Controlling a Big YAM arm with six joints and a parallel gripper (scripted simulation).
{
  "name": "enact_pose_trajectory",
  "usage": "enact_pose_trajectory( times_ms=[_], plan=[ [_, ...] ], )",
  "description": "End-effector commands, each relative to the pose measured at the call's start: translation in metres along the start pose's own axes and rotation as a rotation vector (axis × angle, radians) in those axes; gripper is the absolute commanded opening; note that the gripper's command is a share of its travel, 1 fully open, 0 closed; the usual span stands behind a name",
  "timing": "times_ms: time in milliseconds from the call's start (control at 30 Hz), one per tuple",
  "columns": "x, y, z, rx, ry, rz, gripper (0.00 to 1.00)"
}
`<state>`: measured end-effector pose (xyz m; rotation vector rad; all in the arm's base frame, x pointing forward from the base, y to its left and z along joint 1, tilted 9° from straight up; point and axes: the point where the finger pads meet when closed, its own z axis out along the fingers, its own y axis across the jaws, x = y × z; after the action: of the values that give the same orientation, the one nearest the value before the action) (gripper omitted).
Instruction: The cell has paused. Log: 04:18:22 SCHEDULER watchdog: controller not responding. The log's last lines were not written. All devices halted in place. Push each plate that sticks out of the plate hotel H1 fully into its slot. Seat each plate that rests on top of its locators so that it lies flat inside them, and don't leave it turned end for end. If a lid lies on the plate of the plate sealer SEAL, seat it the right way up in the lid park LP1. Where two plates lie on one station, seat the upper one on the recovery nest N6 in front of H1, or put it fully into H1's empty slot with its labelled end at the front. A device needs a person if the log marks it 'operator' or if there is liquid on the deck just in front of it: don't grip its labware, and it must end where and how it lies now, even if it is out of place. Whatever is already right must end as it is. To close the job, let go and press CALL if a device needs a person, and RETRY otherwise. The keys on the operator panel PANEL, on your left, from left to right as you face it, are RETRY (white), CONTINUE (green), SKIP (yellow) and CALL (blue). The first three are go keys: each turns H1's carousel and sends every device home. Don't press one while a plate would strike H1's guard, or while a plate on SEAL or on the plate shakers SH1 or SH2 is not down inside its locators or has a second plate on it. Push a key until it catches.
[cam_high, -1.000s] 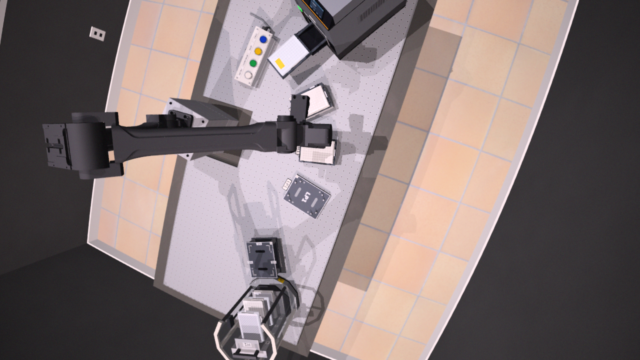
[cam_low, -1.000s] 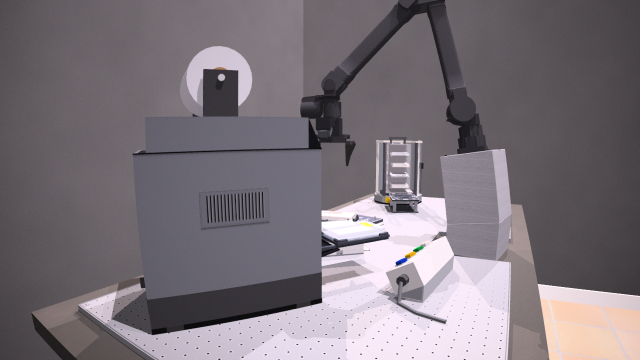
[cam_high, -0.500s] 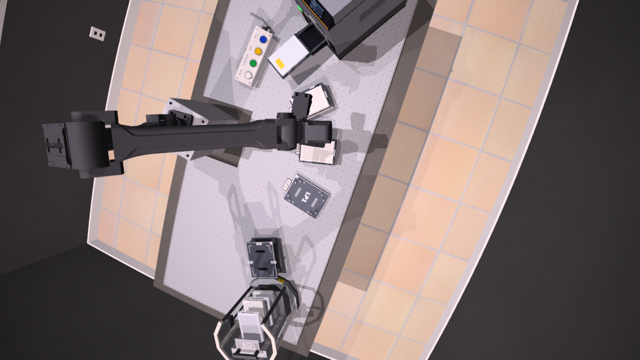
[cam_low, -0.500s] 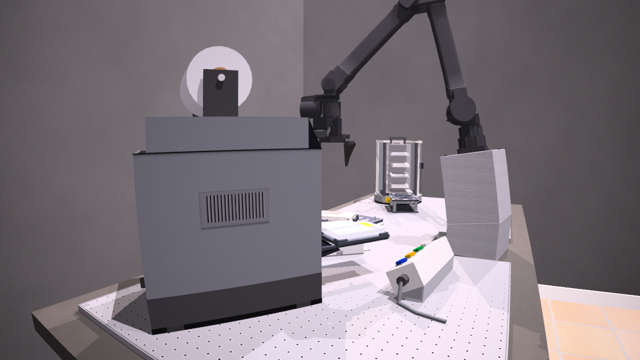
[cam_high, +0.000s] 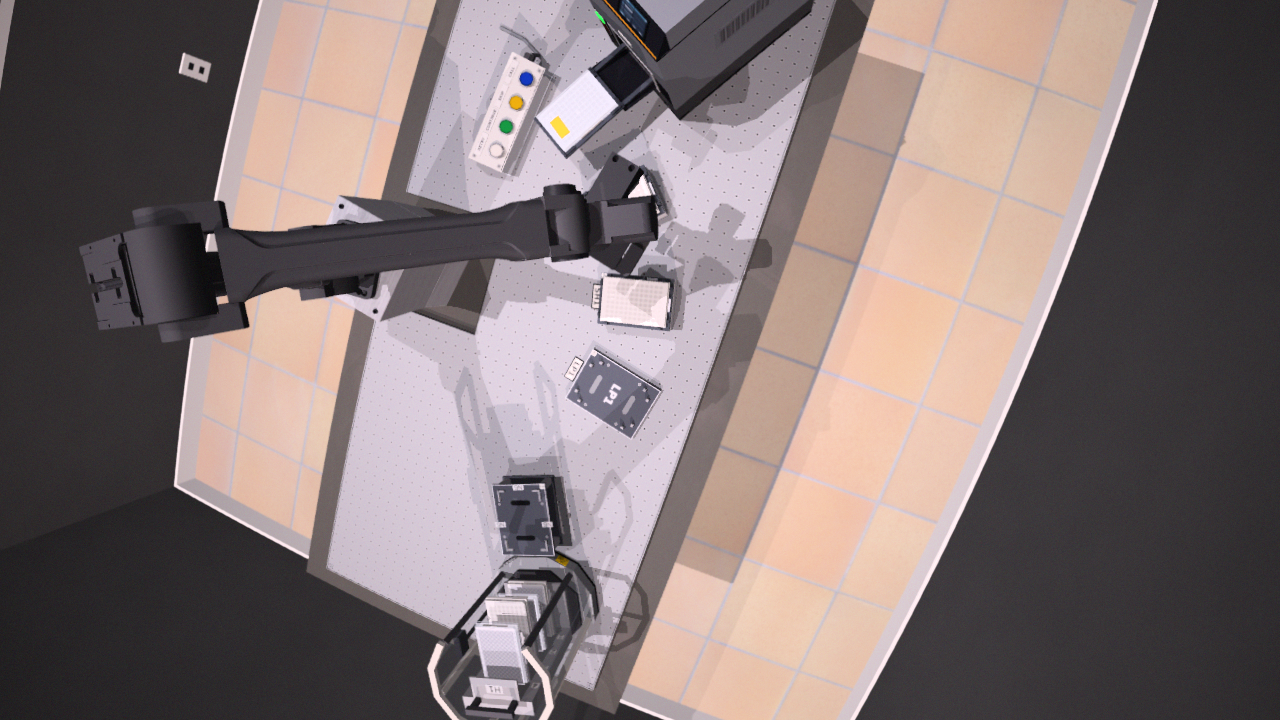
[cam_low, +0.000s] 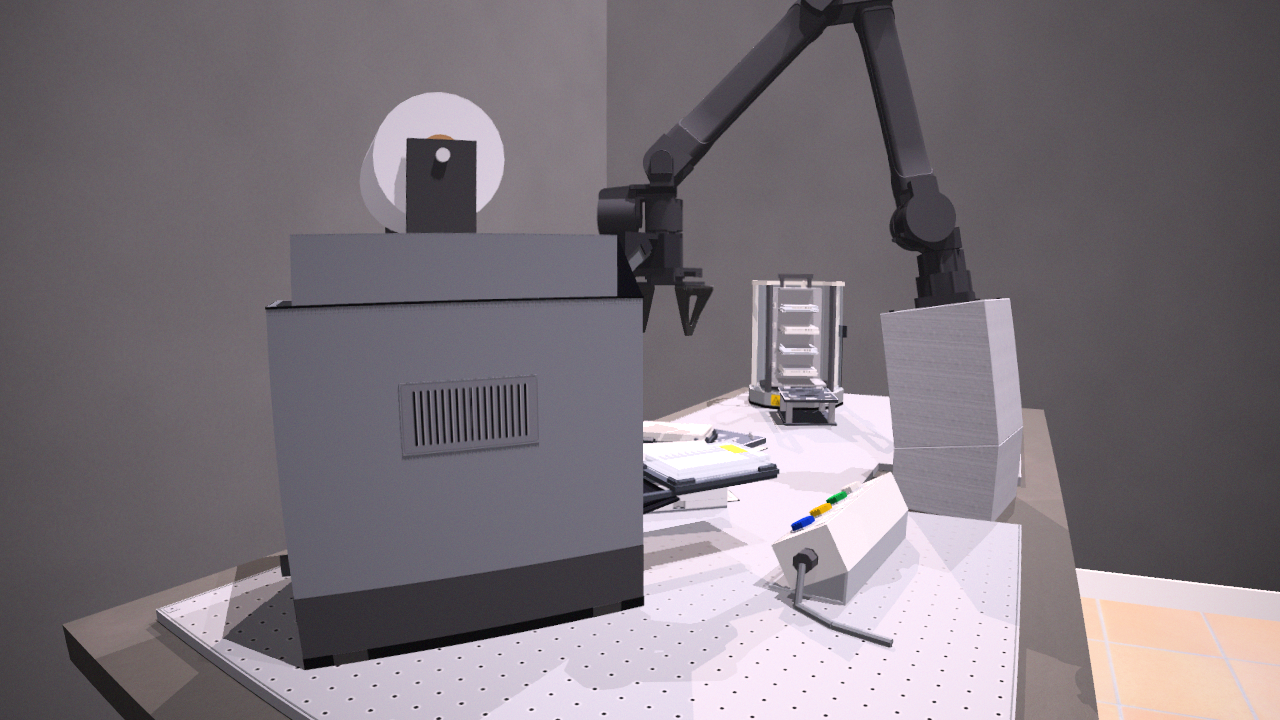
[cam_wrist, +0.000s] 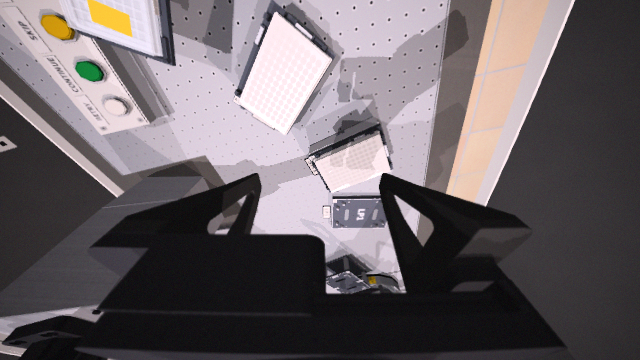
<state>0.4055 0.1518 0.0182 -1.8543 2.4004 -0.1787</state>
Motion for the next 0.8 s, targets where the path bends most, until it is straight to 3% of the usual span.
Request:
enact_pose_trajectory(
  times_ms=[0,333,433,767],
  plan=[
    [-0.012,0.005,-0.006,0.026,-0.009,0.176,1.00],
    [-0.037,0.029,0.000,0.013,0.001,0.508,1.00],
    [-0.038,0.028,-0.002,0.017,-0.006,0.542,1.00],
    [-0.033,0.023,-0.004,0.020,-0.011,0.873,1.00]
  ],
)
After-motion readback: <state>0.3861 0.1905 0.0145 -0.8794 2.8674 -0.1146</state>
